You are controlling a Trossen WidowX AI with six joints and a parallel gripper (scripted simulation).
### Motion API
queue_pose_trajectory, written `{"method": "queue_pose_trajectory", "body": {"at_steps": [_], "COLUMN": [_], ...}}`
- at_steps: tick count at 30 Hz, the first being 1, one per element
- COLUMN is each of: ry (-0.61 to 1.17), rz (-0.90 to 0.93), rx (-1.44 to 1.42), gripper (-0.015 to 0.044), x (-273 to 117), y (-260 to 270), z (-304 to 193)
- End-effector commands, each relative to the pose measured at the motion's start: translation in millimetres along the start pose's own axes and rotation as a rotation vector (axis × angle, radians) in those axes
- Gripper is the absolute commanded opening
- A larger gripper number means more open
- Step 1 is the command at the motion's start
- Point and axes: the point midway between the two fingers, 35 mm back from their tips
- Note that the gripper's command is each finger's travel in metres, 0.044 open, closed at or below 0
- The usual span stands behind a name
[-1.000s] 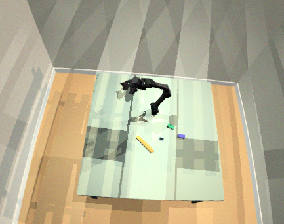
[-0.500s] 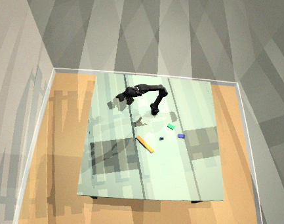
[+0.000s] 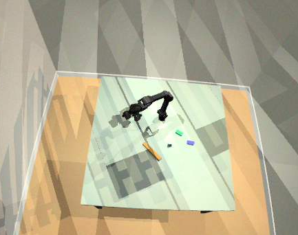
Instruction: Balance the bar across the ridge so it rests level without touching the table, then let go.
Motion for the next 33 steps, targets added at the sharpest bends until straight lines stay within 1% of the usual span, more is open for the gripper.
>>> {"method": "queue_pose_trajectory", "body": {"at_steps": [1, 17, 33], "ry": [-0.073, -0.335, -0.516], "rz": [0.015, 0.105, 0.286], "rx": [0.004, 0.031, 0.036], "gripper": [0.0315, 0.0315, 0.0315], "x": [9, 17, 0], "y": [-6, -20, 0], "z": [29, 152, 274]}}
Point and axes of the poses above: the point midway between the two fingers, 35 mm back from their tips, its own x axis out along the fingers, its own y axis across the jaws, z = x × y, and after that the axes turned 1 degree about -x, right-handed
